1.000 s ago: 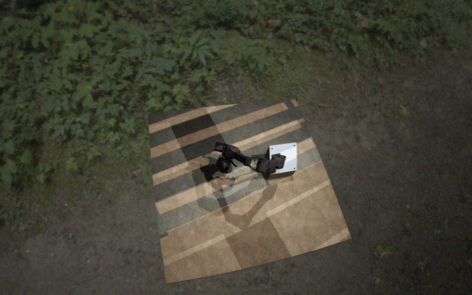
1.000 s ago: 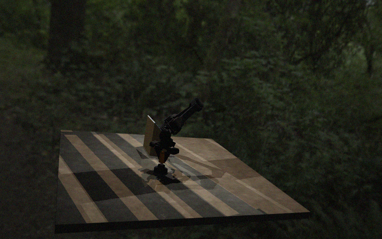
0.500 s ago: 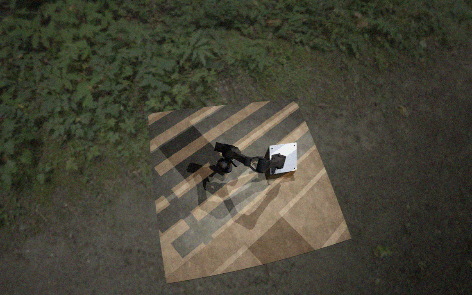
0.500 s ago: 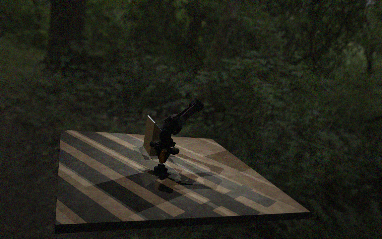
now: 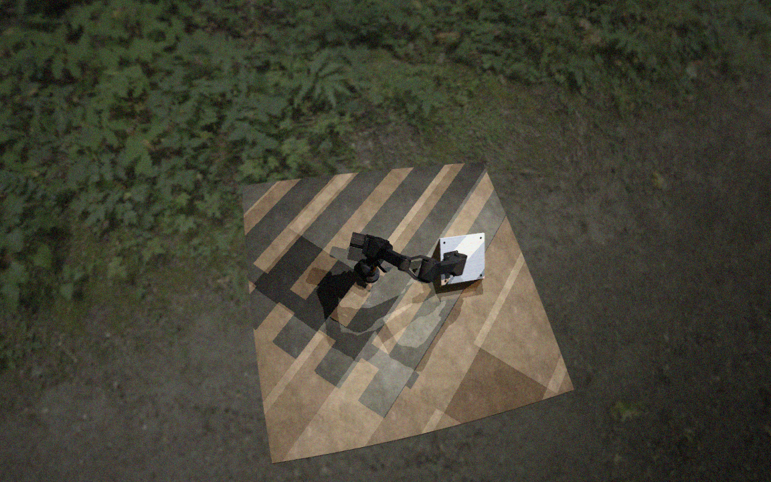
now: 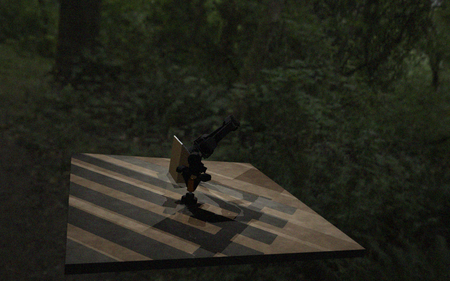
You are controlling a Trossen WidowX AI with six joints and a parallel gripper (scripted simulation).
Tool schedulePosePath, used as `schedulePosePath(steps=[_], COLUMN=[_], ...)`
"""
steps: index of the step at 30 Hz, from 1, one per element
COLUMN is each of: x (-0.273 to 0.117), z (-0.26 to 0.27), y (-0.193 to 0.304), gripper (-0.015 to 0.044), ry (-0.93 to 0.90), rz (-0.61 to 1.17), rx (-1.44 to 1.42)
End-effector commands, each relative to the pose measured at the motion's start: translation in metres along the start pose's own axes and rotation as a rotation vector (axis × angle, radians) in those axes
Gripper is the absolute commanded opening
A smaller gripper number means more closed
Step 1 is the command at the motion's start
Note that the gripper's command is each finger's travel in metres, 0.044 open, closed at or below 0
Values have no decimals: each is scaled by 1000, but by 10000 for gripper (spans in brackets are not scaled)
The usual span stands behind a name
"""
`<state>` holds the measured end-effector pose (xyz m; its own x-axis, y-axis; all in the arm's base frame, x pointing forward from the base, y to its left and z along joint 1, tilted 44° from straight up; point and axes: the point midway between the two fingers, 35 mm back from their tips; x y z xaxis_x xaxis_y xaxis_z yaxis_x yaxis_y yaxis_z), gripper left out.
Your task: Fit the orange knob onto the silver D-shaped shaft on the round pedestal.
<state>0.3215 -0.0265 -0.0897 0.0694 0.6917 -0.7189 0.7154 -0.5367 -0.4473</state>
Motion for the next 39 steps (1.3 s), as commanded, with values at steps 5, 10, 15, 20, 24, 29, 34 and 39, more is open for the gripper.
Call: schedulePosePath(steps=[5,10,15,20,24,29,34,39], x=[3,2,-2,-3,-2,-1,-1,0], z=[0,0,1,1,0,-1,-1,0], y=[0,0,0,0,2,2,1,0], gripper=[0,0,0,0,0,0,0,0], ry=[0,0,0,0,0,0,0,0], rz=[4,4,4,4,4,4,4,4], rx=[-2,-2,-2,-89,-211,-211,-211,-211])
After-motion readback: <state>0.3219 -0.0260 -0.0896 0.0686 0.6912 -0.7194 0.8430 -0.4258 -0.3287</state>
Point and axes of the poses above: the point midway between the two fingers, 35 mm back from their tips, its own x axis out along the fingers, its own z axis across the jaws, y = z × x, and after that the axes turned 10 degrees about -x, right-handed
